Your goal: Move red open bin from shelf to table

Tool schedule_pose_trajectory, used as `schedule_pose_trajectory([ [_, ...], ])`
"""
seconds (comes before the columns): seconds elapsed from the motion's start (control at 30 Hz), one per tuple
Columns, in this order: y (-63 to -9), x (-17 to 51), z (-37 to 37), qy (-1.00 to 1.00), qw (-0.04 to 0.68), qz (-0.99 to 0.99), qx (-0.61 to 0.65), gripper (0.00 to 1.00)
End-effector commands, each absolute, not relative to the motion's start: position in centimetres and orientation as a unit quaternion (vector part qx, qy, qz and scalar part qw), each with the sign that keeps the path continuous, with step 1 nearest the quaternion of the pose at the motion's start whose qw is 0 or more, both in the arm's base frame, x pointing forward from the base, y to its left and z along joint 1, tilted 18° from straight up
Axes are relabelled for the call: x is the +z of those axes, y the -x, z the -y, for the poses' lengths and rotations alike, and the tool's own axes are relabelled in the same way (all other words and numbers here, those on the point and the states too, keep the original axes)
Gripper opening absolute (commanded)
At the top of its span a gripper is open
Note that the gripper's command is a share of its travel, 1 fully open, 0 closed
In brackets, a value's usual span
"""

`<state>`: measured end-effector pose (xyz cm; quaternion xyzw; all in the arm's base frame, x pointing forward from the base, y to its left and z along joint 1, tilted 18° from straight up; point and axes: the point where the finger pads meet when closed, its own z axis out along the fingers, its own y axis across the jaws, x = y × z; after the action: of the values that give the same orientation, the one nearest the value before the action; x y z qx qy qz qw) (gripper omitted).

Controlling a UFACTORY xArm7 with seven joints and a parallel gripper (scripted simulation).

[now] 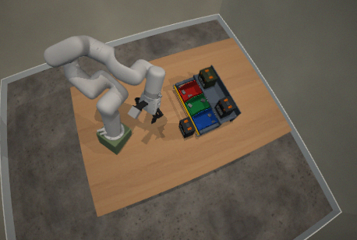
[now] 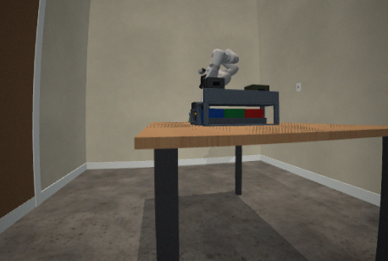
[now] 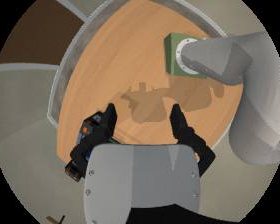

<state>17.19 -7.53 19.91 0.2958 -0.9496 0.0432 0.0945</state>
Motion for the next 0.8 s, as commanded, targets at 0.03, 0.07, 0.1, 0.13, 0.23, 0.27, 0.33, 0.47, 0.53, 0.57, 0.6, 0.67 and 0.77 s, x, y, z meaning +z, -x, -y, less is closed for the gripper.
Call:
schedule_pose_trajectory([
  [0.03, -17.8, 20.4, 7.2, -0.281, 0.086, 0.955, 0.030, 1.00],
  [0.07, -17.8, 20.4, 7.2, -0.281, 0.086, 0.955, 0.030, 1.00],
  [0.1, -17.8, 20.4, 7.2, -0.281, 0.086, 0.955, 0.030, 1.00],
  [0.13, -17.8, 20.4, 7.2, -0.281, 0.086, 0.955, 0.030, 1.00],
  [0.23, -17.8, 20.4, 7.2, -0.281, 0.086, 0.955, 0.030, 1.00],
  [0.27, -18.4, 21.1, 7.1, -0.263, 0.072, 0.962, 0.022, 1.00],
  [0.33, -19.8, 22.5, 7.0, -0.225, 0.042, 0.973, 0.005, 1.00],
  [0.47, -21.2, 23.9, 6.8, -0.187, 0.013, 0.982, -0.012, 1.00],
  [0.53, -21.2, 23.9, 6.8, -0.187, 0.013, 0.982, -0.012, 1.00],
  [0.57, -21.2, 23.9, 6.8, -0.187, 0.013, 0.982, -0.012, 1.00],
  [0.6, -21.2, 23.9, 6.8, -0.187, 0.013, 0.982, -0.012, 1.00],
  [0.67, -21.2, 23.9, 6.8, -0.187, 0.013, 0.982, -0.012, 1.00],
  [0.77, -21.2, 23.9, 6.8, -0.187, 0.013, 0.982, -0.012, 1.00],
])
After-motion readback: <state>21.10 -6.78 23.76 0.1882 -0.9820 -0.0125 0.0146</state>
